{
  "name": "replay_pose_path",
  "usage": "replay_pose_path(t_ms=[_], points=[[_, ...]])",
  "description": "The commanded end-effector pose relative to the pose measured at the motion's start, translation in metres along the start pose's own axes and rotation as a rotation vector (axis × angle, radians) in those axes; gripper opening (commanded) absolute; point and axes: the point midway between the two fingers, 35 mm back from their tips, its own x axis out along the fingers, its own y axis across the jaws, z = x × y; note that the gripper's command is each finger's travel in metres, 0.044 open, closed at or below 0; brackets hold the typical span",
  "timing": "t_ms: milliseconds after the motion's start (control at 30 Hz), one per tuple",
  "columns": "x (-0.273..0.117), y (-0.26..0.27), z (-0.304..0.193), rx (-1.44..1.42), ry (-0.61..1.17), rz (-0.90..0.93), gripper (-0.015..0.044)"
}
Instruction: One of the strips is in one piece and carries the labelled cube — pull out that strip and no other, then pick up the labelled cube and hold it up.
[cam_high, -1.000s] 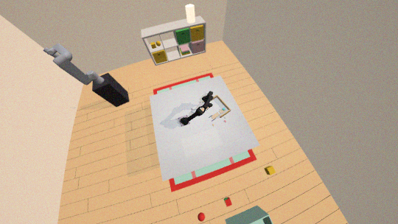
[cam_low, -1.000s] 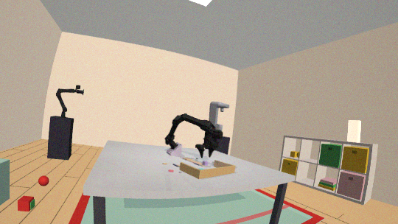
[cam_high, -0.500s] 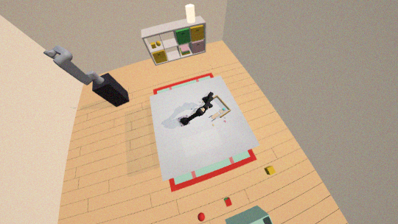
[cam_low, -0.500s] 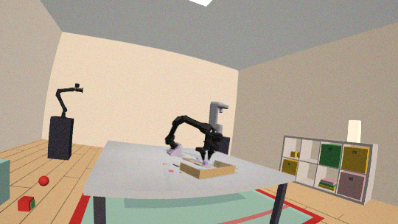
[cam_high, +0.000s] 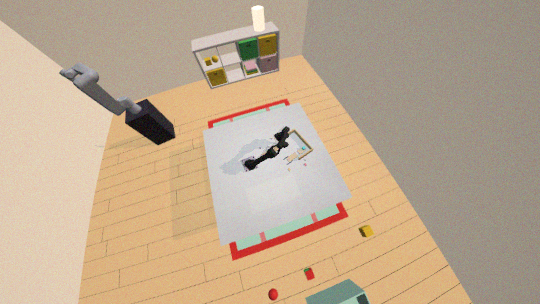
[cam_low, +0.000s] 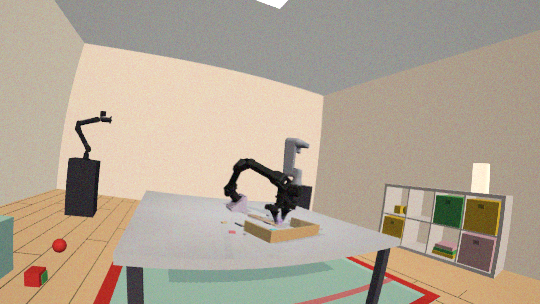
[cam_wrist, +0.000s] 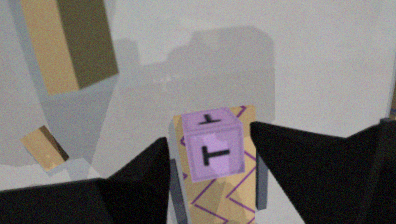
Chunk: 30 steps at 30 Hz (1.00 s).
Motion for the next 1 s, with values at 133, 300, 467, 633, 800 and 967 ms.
replay_pose_path(t_ms=[133,300,467,633,800,967], points=[[0.008,0.0,-0.003,-0.009,0.006,-0.005,0.025],[0.006,0.0,-0.001,0.0,0.003,-0.001,0.0171],[0.006,0.0,-0.001,0.0,0.003,-0.001,0.0118],[0.006,0.0,-0.001,0.0,0.003,-0.001,0.0046],[-0.004,0.0,-0.013,-0.003,0.003,0.0,0.0],[-0.018,0.0,-0.031,-0.006,0.005,-0.001,0.0]])
